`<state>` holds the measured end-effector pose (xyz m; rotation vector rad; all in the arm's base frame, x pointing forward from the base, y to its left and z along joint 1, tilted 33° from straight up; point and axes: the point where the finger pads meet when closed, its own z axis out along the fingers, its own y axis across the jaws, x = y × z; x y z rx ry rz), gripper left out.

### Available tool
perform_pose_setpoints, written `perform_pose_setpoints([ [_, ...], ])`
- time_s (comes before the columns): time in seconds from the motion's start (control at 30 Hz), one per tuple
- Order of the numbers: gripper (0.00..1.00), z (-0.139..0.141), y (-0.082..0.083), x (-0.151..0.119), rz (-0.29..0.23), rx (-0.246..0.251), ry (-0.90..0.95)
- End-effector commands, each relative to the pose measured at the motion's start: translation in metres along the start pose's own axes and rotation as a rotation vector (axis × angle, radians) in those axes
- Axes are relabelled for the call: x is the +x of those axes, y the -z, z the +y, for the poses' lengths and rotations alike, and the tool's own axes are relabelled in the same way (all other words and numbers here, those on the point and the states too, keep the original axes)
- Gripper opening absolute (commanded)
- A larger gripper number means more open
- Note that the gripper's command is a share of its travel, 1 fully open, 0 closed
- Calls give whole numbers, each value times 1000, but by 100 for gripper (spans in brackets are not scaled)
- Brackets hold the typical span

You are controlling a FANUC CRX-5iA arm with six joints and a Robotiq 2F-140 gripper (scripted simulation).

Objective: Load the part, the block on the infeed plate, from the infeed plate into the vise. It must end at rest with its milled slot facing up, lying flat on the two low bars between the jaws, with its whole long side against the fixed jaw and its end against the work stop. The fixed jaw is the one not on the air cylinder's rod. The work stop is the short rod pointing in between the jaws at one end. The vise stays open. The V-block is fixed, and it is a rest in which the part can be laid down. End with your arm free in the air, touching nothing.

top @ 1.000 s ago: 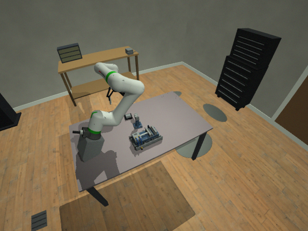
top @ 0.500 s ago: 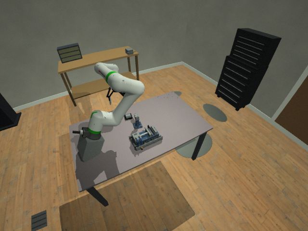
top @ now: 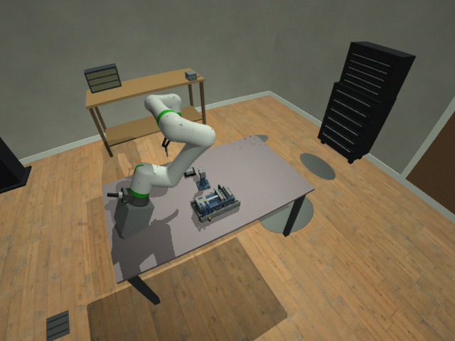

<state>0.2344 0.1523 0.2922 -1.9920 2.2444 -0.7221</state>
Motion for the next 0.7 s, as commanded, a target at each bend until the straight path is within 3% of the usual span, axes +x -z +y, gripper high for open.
perform_pose_setpoints([
  [0.0, 100, -25, -9, -35, -132, 33, -46],
  [0.07, 100, -40, -5, -53, -213, 61, -70],
  [0.1, 100, -41, -5, -54, -219, 63, -71],
  [0.13, 100, -53, -1, -67, -278, 85, -87],
  [0.2, 100, -56, 1, -70, -293, 91, -91],
  [0.27, 100, -76, 11, -90, -391, 132, -113],
  [0.37, 100, -83, 16, -96, -425, 147, -120],
  [0.57, 100, -83, 16, -96, -427, 147, -120],
  [0.6, 51, -83, 16, -96, -427, 147, -120],
  [0.67, 51, -83, 16, -96, -427, 147, -120],
])
